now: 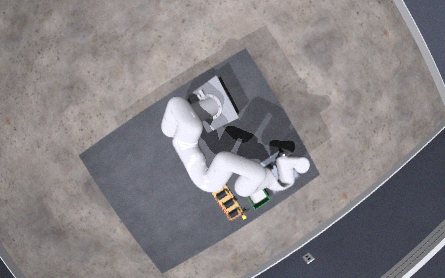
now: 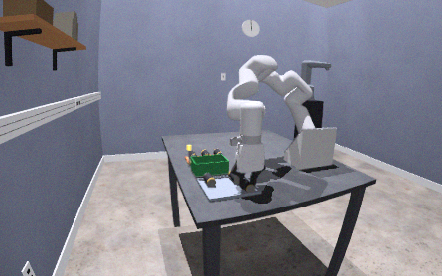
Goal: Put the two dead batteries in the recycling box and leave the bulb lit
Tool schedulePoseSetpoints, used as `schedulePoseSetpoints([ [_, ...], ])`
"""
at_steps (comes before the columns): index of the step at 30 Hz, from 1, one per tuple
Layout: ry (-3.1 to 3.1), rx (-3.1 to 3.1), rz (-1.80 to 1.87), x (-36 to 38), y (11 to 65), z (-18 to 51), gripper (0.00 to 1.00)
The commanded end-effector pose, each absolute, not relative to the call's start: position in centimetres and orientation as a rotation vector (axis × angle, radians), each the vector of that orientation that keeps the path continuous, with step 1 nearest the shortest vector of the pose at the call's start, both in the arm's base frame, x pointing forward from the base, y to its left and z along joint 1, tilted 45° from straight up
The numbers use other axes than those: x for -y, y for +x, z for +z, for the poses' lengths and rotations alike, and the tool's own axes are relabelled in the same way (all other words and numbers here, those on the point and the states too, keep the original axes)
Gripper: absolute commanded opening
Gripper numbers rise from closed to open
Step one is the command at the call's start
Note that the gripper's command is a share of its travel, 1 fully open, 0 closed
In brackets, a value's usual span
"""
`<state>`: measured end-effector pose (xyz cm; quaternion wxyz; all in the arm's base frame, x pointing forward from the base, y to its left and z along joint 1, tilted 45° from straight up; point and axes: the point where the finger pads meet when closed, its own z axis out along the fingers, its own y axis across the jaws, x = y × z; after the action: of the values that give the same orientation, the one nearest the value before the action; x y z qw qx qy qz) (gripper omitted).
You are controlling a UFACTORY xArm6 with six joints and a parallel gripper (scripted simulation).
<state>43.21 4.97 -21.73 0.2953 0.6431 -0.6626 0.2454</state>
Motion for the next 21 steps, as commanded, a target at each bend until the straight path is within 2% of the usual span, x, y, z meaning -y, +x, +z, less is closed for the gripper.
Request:
schedulePoseSetpoints([
  [1, 1.714, 1.765, 0.655, -5.1, 43.4, -21.6, 0.28],
  [21, 1.714, 1.765, 0.655, -7.2, 43.6, -19.6, 0.28],
])
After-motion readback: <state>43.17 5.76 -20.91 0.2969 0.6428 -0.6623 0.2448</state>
